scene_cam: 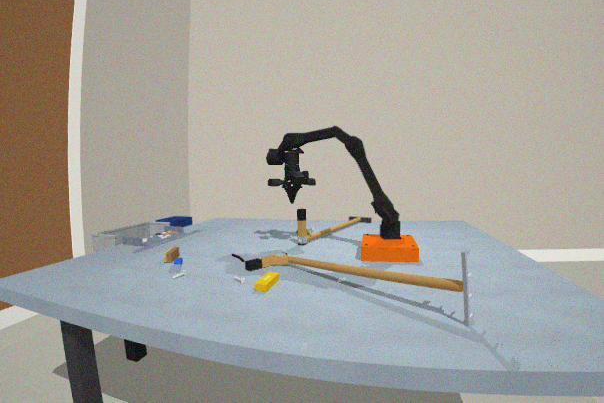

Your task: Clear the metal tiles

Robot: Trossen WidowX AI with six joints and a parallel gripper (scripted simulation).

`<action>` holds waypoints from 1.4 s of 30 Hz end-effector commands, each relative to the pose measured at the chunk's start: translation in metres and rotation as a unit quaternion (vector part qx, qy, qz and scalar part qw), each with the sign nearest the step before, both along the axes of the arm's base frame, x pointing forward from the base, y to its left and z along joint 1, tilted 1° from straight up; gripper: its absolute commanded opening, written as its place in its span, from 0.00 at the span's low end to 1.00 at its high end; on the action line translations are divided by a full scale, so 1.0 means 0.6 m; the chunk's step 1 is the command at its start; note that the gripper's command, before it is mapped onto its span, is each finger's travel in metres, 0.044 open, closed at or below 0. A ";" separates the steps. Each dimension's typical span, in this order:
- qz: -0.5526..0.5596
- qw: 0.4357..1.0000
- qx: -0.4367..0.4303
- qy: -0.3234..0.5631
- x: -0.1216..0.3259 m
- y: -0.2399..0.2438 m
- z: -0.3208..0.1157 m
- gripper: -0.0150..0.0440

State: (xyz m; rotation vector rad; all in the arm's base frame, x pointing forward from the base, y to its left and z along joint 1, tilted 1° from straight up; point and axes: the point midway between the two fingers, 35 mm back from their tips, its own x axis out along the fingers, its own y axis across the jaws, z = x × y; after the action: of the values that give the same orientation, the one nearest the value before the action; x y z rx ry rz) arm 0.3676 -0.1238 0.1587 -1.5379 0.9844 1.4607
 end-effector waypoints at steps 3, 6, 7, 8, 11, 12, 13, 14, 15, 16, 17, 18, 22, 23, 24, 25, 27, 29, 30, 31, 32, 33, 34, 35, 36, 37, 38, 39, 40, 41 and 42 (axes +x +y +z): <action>-0.054 0.999 -0.001 0.002 -0.029 -0.046 0.000 0.25; -0.077 0.997 0.000 0.002 -0.043 -0.066 0.000 0.25; -0.085 0.996 0.000 0.002 -0.048 -0.072 0.000 0.25; -0.092 0.996 0.000 0.002 -0.053 -0.079 0.000 0.25; -0.116 0.993 0.000 0.003 -0.068 -0.097 0.000 0.25; -0.123 0.992 0.001 0.003 -0.073 -0.103 0.000 0.25; -0.131 0.991 0.001 0.003 -0.078 -0.109 0.000 0.25; -0.139 0.990 0.001 0.003 -0.083 -0.115 0.000 0.25; -0.146 0.989 0.001 0.003 -0.089 -0.121 0.000 0.25; -0.154 0.988 0.001 0.004 -0.094 -0.126 0.000 0.25; -0.162 0.987 0.001 0.004 -0.100 -0.132 0.000 0.25; -0.169 0.986 0.002 0.004 -0.105 -0.138 0.000 0.25; -0.200 0.980 0.002 0.004 -0.128 -0.159 0.000 0.25; -0.208 0.978 0.002 0.005 -0.134 -0.164 0.000 0.25; -0.215 0.977 0.003 0.005 -0.139 -0.169 0.000 0.25; -0.223 0.975 0.003 0.005 -0.145 -0.174 0.000 0.25; -0.238 0.971 0.003 0.005 -0.157 -0.183 0.000 0.25; -0.253 0.967 0.003 0.005 -0.170 -0.192 0.000 0.25; -0.260 0.965 0.004 0.005 -0.176 -0.197 0.000 0.25; -0.268 0.963 0.004 0.006 -0.182 -0.201 -0.001 0.25; -0.275 0.961 0.004 0.006 -0.188 -0.205 -0.001 0.25; -0.283 0.959 0.004 0.006 -0.194 -0.210 -0.001 0.25; -0.290 0.957 0.004 0.006 -0.201 -0.214 -0.001 0.25; -0.298 0.955 0.005 0.006 -0.207 -0.218 -0.001 0.25; -0.305 0.952 0.005 0.006 -0.214 -0.222 -0.001 0.25; -0.312 0.950 0.005 0.006 -0.220 -0.225 -0.001 0.25; -0.320 0.947 0.005 0.006 -0.226 -0.229 -0.001 0.25; -0.327 0.945 0.005 0.006 -0.233 -0.233 -0.001 0.25; -0.334 0.942 0.005 0.007 -0.239 -0.236 -0.002 0.25; -0.342 0.940 0.006 0.007 -0.246 -0.239 -0.002 0.25; -0.349 0.937 0.006 0.007 -0.253 -0.243 -0.002 0.25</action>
State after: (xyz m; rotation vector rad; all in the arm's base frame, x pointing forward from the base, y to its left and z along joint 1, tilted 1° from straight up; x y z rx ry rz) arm 0.2309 -0.2622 0.1582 -1.0474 1.3209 1.0046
